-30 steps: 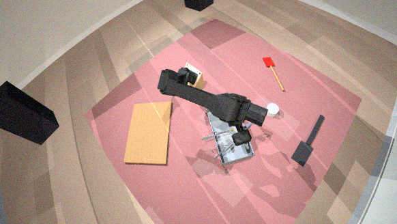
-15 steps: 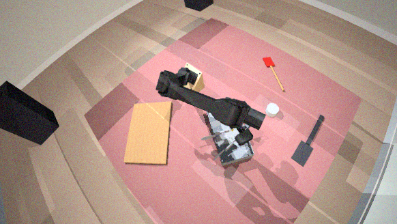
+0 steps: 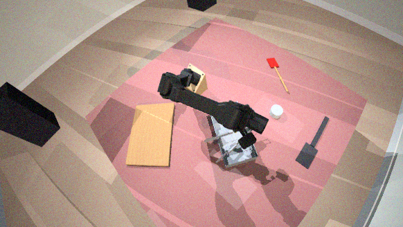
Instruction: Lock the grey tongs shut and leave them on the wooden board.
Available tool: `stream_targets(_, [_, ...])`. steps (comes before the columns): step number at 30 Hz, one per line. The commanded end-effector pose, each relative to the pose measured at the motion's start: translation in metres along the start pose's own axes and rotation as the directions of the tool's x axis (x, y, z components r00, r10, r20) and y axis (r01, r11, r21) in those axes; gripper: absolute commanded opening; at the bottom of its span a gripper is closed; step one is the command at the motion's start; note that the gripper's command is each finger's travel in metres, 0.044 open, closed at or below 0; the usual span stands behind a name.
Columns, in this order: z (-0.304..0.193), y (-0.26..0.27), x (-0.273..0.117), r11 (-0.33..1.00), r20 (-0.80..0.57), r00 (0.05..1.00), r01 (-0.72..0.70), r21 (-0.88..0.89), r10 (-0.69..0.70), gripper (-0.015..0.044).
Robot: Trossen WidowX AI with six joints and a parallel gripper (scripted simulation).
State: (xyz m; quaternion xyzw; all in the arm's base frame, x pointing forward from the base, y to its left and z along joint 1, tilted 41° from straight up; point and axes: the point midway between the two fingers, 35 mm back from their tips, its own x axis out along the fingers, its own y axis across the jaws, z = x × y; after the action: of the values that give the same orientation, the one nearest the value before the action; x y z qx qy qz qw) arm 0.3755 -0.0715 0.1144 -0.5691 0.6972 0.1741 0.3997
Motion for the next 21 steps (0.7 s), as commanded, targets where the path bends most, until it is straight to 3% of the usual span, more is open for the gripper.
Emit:
stream_targets(1, [0.000,0.000,0.008,1.000,-0.006,1.000,-0.002,-0.005,0.002,0.0440])
stream_targets(21, [0.000,-0.002,0.041,1.000,-0.005,1.000,-0.001,-0.004,0.001,0.0440])
